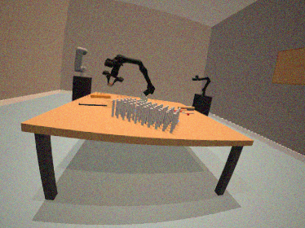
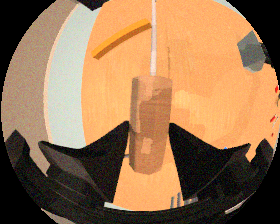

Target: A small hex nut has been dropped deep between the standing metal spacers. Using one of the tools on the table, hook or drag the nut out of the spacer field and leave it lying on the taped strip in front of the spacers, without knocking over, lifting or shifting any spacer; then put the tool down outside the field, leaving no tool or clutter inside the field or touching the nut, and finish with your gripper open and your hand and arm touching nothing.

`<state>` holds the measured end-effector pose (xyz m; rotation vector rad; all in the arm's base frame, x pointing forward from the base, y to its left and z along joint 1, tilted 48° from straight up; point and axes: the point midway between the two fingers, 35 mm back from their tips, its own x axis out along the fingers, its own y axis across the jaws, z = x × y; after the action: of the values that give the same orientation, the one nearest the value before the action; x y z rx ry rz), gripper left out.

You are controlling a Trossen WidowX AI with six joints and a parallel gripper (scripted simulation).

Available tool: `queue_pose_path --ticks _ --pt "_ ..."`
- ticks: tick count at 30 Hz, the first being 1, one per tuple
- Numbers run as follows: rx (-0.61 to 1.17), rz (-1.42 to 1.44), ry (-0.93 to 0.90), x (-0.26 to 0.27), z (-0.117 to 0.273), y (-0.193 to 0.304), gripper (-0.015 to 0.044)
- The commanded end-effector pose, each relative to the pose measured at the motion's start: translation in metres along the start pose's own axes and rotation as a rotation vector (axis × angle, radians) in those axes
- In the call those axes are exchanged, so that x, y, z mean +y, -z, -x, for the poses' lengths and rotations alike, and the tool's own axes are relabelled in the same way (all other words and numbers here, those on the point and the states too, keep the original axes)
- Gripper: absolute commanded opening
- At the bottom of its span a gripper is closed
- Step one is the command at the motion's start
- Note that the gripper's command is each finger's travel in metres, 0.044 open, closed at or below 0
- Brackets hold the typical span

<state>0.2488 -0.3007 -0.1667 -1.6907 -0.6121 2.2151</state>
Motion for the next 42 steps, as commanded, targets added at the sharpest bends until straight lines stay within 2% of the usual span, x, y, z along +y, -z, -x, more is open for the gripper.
queue_pose_path --ticks 1,42 --pt "-0.005 -0.005 0.000 0.000 -0.004 0.000 0.0000" --pt "-0.004 -0.004 0.000 -0.006 -0.035 0.015 0.0000"
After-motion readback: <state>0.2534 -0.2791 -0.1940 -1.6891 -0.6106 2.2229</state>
